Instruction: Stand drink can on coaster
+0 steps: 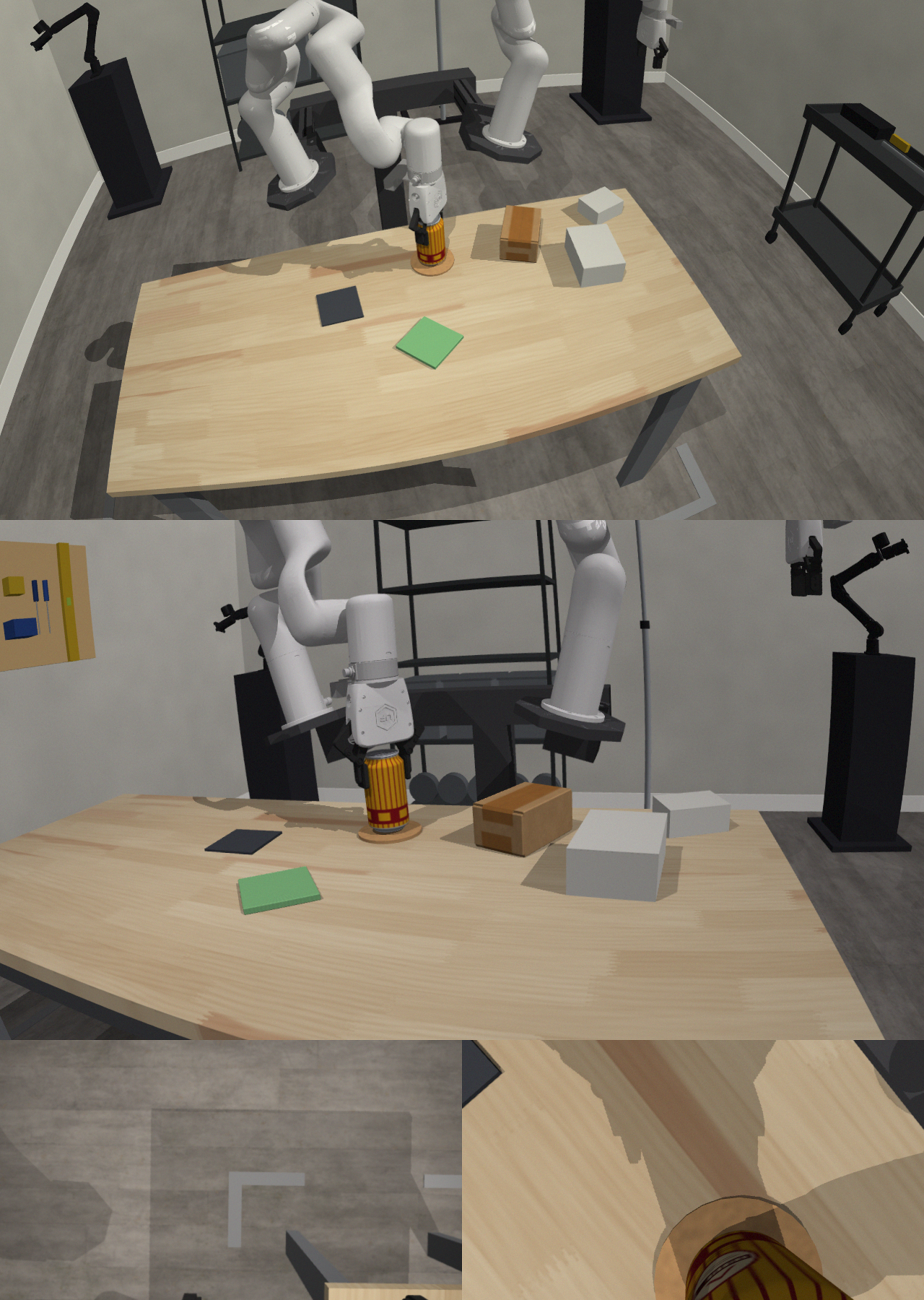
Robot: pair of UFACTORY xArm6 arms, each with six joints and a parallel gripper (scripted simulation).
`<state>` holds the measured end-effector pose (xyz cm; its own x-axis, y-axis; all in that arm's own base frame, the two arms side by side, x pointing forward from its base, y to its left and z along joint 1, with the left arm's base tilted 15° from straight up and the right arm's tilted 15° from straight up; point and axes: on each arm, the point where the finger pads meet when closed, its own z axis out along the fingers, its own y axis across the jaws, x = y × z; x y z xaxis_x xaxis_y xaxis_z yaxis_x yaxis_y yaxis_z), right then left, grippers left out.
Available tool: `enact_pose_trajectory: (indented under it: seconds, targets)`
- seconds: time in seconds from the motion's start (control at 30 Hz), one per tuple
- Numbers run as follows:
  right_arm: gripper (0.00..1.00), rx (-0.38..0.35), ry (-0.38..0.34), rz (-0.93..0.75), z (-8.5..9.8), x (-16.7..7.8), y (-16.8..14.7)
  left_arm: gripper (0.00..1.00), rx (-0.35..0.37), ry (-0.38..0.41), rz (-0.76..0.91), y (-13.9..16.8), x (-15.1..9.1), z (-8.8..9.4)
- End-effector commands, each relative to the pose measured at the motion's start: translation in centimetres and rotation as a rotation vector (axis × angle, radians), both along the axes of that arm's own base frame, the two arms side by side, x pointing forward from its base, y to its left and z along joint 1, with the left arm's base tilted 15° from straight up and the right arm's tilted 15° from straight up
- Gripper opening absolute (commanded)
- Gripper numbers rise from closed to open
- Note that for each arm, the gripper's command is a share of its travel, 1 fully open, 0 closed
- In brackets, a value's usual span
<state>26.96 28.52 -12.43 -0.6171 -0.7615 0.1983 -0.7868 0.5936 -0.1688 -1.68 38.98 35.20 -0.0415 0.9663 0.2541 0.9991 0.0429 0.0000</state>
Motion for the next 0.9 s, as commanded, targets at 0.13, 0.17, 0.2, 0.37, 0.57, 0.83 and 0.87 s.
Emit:
enact_pose_trajectory:
  seconds: [0.13, 0.17, 0.2, 0.37, 0.57, 0.83, 0.87]
  targets:
    - [0.0, 0.004, -0.003, 0.0, -0.17, 0.13, 0.11, 1.0, 0.005, 0.0, 0.0, 0.06, 0.0, 0.22]
    - [0.0, 0.004, -0.003, 0.0, -0.17, 0.13, 0.11, 1.0, 0.005, 0.0, 0.0, 0.06, 0.0, 0.22]
    - [0.0, 0.004, -0.003, 0.0, -0.17, 0.13, 0.11, 1.0, 0.005, 0.0, 0.0, 0.06, 0.0, 0.22]
    - [0.0, 0.004, -0.003, 0.0, -0.17, 0.13, 0.11, 1.0, 0.005, 0.0, 0.0, 0.06, 0.0, 0.22]
    - [1.0, 0.004, -0.003, 0.0, -0.17, 0.13, 0.11, 1.0, 0.005, 0.0, 0.0, 0.06, 0.0, 0.22]
    - [1.0, 0.004, -0.003, 0.0, -0.12, 0.13, 0.13, 1.0, 0.005, 0.0, 0.0, 0.06, 0.0, 0.22]
    - [1.0, 0.004, -0.004, 0.0, 0.16, 0.16, 0.21, 1.0, 0.005, 0.0, 0.0, 0.06, 0.0, 0.22]
